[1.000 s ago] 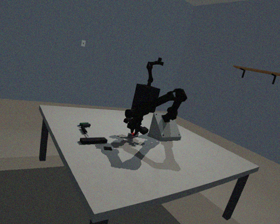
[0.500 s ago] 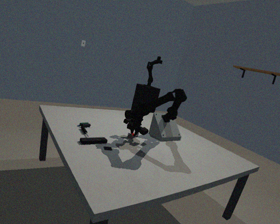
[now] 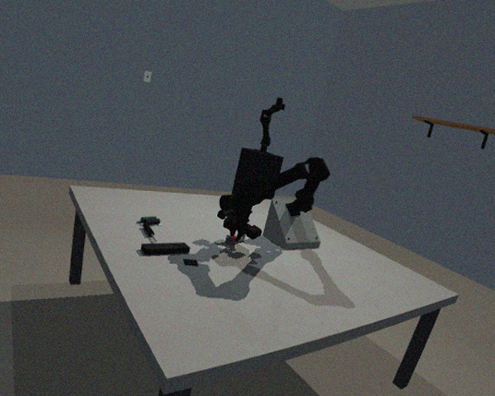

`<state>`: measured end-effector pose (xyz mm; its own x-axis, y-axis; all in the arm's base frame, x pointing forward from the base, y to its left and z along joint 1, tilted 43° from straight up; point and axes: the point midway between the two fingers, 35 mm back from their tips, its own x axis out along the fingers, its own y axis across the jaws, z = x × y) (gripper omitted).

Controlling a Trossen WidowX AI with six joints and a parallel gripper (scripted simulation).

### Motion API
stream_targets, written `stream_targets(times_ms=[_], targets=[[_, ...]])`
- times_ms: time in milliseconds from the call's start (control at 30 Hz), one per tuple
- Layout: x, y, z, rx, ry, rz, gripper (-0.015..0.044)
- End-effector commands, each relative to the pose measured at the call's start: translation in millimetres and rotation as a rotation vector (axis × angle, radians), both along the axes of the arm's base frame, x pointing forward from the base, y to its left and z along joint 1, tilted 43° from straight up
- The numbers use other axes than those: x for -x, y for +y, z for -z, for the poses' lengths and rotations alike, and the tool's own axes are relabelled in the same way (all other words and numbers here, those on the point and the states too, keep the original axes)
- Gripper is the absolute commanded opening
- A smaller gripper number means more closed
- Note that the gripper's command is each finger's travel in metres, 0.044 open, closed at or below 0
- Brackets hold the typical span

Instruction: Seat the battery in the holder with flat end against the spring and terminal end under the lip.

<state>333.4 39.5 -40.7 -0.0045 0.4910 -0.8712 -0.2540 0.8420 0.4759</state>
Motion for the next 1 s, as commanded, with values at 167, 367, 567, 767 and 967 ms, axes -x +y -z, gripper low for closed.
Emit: stream_targets(times_ms=[167,367,567,767,967], targets=[[-3,0,-2,-0.001,0.004,0.003,0.0068],[-3,0,-2,-0.001,0.004,0.002,0.0068],[-3,0,-2,-0.001,0.004,0.002,0.0170],[0,-8,-11,-0.001,0.004,0.000,0.0170],[0,-10,-13,-0.001,0.004,0.000,0.0170]])
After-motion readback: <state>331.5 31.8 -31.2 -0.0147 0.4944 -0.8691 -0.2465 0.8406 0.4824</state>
